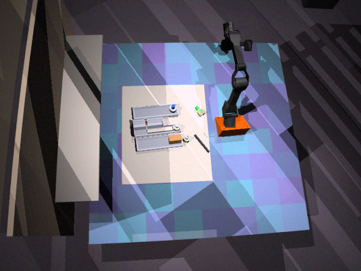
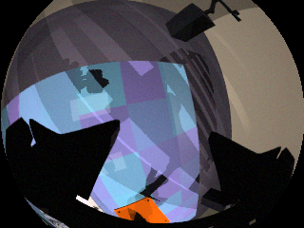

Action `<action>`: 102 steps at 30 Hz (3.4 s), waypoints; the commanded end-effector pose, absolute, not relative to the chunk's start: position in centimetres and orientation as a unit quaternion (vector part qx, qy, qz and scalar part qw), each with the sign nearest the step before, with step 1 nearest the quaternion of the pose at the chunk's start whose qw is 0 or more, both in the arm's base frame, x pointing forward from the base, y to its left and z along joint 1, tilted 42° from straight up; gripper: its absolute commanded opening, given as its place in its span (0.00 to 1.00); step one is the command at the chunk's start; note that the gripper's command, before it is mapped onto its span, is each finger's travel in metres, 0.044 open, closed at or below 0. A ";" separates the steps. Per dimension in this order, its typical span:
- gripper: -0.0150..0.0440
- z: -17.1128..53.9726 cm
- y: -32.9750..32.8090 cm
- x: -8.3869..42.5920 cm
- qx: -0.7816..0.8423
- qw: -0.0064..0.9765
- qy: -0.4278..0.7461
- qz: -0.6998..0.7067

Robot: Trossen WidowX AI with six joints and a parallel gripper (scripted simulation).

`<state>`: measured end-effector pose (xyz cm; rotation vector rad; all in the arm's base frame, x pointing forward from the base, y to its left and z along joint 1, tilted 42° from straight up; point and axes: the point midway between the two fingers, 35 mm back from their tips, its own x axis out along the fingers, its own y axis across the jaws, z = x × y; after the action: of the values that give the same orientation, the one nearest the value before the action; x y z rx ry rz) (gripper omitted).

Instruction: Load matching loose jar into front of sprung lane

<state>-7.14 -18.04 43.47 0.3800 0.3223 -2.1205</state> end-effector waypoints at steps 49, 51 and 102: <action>1.00 1.7 9.0 26.0 -0.253 0.688 0.635 -0.242; 1.00 1.5 9.2 25.9 -0.257 0.687 0.635 -0.240; 1.00 -4.4 4.0 26.7 -0.258 0.688 0.634 -0.241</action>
<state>27.15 4.45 -4.00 -0.5591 1.4056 -0.5365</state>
